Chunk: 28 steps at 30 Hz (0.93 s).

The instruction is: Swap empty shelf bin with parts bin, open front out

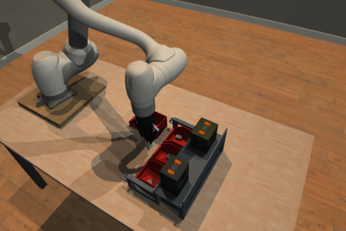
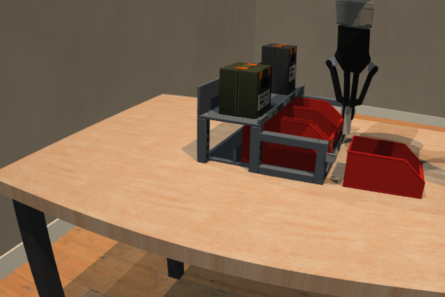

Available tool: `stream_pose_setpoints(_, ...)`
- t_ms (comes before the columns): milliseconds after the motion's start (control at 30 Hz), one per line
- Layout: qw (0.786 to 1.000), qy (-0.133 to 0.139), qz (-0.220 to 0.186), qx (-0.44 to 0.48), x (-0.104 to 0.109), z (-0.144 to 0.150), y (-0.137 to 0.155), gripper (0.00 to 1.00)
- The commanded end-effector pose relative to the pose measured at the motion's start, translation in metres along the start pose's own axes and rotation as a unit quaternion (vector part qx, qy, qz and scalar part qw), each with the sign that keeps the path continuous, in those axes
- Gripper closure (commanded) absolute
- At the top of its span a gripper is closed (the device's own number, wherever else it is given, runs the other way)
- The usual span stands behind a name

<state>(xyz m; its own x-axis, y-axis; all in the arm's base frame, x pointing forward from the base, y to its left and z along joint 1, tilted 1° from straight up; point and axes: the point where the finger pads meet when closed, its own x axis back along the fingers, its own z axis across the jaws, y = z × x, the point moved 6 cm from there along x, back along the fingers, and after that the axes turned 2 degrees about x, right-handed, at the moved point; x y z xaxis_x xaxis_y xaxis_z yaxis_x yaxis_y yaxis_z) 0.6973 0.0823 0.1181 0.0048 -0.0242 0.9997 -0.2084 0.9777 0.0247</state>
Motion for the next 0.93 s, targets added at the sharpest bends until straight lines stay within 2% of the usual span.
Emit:
stream_pose_setpoints(0, 1.0, 0.0, 0.0, 0.0, 0.02, 0.0, 0.0, 0.9)
stream_pose_setpoints(100, 1.0, 0.0, 0.0, 0.0, 0.04, 0.0, 0.0, 0.9)
stream_pose_setpoints(200, 1.0, 0.0, 0.0, 0.0, 0.047, 0.0, 0.0, 0.9)
stream_pose_setpoints(900, 1.0, 0.0, 0.0, 0.0, 0.047, 0.0, 0.0, 0.9)
